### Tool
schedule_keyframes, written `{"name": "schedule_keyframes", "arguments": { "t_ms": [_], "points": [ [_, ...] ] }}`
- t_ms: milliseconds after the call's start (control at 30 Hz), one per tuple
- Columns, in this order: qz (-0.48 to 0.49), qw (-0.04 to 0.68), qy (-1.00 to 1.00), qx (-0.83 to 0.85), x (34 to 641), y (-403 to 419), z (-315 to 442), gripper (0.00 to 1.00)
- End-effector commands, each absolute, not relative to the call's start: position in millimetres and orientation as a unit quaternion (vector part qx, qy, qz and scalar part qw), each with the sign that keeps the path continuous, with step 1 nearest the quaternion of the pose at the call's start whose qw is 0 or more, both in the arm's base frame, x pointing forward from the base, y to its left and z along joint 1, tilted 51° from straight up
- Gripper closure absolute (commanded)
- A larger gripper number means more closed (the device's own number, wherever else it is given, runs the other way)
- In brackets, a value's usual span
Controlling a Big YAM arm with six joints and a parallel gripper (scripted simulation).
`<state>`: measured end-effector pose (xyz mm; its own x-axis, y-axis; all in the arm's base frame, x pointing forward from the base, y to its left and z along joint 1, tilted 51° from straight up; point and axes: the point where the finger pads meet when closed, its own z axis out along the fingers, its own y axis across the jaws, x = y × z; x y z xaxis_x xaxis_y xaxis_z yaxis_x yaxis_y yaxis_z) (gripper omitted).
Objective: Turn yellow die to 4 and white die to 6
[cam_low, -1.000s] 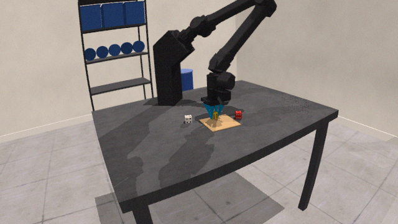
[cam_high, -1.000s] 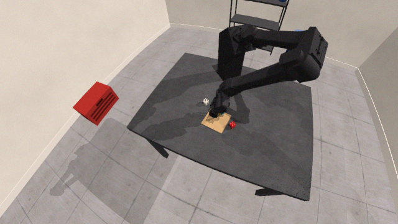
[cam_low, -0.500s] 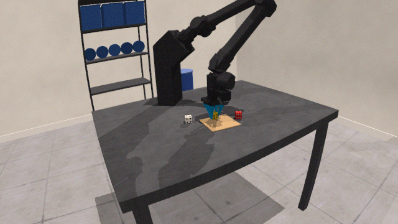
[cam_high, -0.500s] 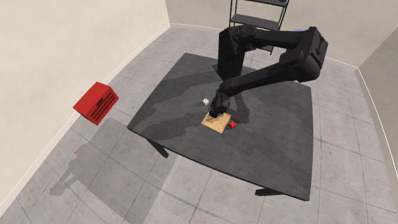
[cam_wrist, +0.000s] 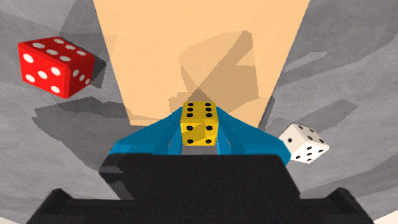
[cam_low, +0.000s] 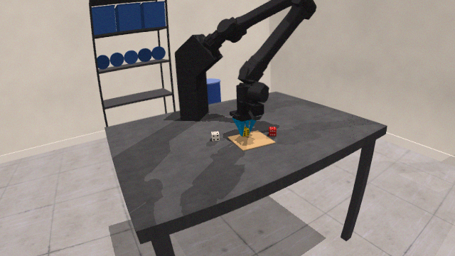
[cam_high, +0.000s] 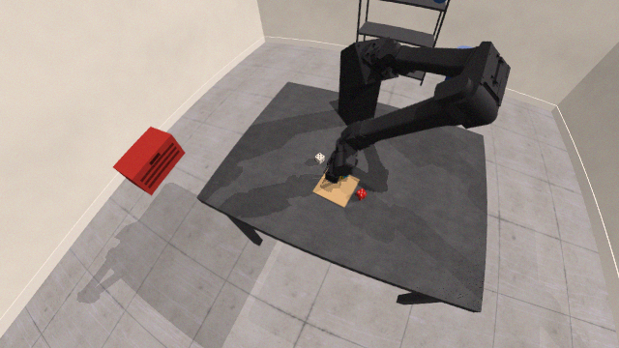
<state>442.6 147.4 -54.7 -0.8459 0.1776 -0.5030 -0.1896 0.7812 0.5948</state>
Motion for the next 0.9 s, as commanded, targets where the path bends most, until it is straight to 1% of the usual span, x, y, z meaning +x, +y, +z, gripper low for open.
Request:
{"name": "schedule_keyframes", "arguments": {
  "t_ms": [0, 67, 100, 167, 200, 267, 300, 367, 400, 467, 500, 867],
  "points": [
    [0.331, 0.279, 0.902, 0.000, 441.6, 147.8, -57.4, 0.75],
    [0.331, 0.279, 0.902, 0.000, 441.6, 147.8, -57.4, 0.75],
    [0.331, 0.279, 0.902, 0.000, 441.6, 147.8, -57.4, 0.71],
    [0.331, 0.279, 0.902, 0.000, 441.6, 147.8, -57.4, 0.71],
    [0.331, 0.279, 0.902, 0.000, 441.6, 147.8, -57.4, 0.67],
    [0.331, 0.279, 0.902, 0.000, 441.6, 147.8, -57.4, 0.67],
    [0.331, 0.279, 0.902, 0.000, 441.6, 147.8, -57.4, 0.63],
    [0.331, 0.279, 0.902, 0.000, 441.6, 147.8, -57.4, 0.63],
    [0.331, 0.279, 0.902, 0.000, 441.6, 147.8, -57.4, 0.60],
    [0.331, 0.279, 0.902, -0.001, 441.6, 147.8, -57.4, 0.60],
    [0.331, 0.279, 0.902, -0.001, 441.6, 147.8, -57.4, 0.56],
    [0.331, 0.279, 0.901, -0.001, 441.6, 147.7, -57.2, 0.56]
  ]
}}
